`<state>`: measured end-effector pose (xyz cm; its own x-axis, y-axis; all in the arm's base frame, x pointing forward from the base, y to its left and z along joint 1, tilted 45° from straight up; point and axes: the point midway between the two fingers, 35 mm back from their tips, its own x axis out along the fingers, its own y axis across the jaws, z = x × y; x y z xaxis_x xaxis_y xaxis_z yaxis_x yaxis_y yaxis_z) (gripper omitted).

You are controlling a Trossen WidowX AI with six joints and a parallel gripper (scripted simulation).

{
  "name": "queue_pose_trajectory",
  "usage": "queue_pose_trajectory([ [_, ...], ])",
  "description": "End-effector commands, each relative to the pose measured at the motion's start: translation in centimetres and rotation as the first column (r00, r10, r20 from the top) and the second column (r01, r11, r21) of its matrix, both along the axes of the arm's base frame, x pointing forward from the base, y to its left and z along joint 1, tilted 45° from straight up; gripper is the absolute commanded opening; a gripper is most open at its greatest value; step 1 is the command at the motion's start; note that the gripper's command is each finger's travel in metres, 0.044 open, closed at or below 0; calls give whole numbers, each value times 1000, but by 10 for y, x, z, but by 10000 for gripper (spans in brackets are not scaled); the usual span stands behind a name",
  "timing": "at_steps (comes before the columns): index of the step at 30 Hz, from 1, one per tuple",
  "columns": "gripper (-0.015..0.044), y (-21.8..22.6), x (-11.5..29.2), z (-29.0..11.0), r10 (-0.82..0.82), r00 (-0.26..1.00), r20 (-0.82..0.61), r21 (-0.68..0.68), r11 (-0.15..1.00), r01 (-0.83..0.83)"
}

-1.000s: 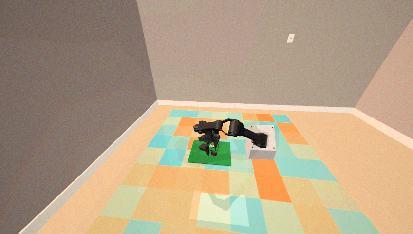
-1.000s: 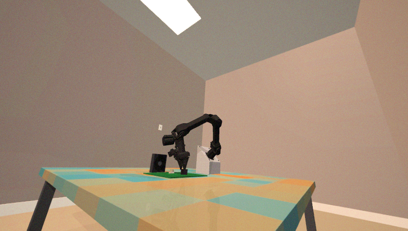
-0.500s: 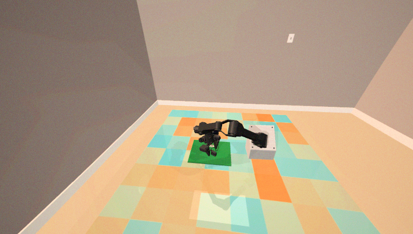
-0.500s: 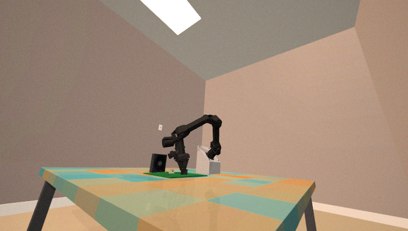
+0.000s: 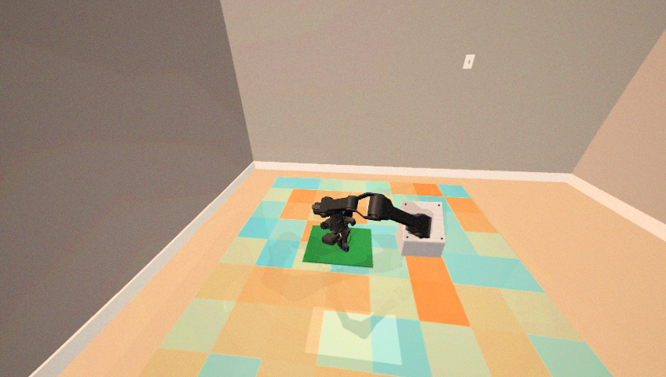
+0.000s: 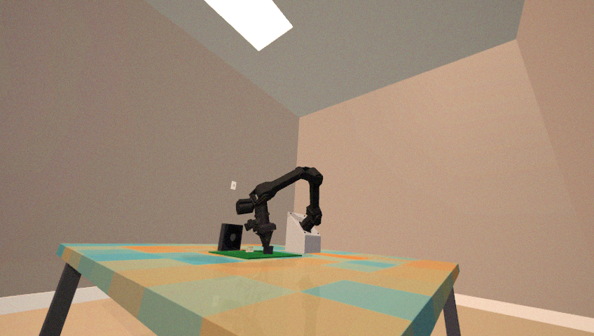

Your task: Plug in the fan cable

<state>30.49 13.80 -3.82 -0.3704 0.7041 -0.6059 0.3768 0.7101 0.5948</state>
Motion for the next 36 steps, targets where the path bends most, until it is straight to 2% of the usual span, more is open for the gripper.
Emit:
queue_pose_trajectory([
  [1, 105, 0, 0, 0, 0, 1000, 0, 0, 1000, 0],
  [9, 51, 0, 0, 0, 0, 1000, 0, 0, 1000, 0],
  [11, 0, -1, 1, 1, 0, 1000, 0, 0, 1000, 0],
  [36, 0, -55, 14, 55, -5, 1000, -7, -6, 1000, 4],
])
